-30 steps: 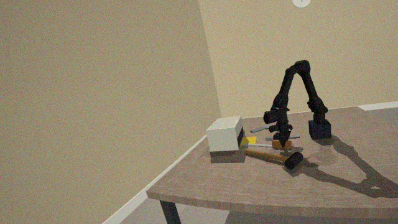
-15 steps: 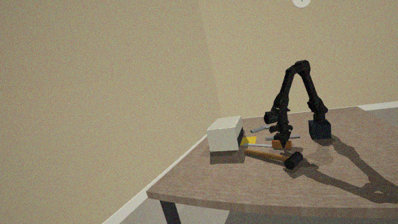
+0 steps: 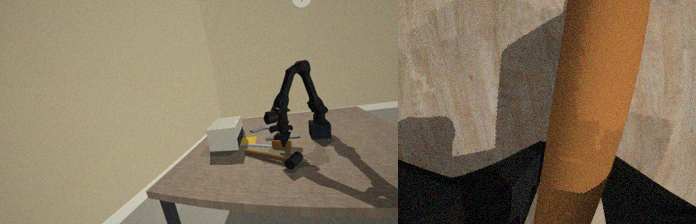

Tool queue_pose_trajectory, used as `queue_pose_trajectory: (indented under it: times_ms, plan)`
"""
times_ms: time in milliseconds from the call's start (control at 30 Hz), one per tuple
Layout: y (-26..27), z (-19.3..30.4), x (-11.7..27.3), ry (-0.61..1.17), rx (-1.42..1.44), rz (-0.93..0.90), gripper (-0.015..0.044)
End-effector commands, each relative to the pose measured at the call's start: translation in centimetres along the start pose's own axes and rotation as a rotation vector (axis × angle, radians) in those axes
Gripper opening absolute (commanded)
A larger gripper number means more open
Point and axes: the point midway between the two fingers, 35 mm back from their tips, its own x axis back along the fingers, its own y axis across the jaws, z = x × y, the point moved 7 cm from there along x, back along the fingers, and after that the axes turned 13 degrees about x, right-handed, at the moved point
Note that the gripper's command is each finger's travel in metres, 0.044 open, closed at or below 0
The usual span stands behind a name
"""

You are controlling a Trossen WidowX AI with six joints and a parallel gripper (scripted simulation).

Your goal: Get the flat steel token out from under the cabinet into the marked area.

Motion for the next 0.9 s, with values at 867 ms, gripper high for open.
queue_pose_trajectory:
  times_ms: [867]
  plan:
    - [-0.7,-3.6,0.1,0.004,0.010,0.000,0.0000]
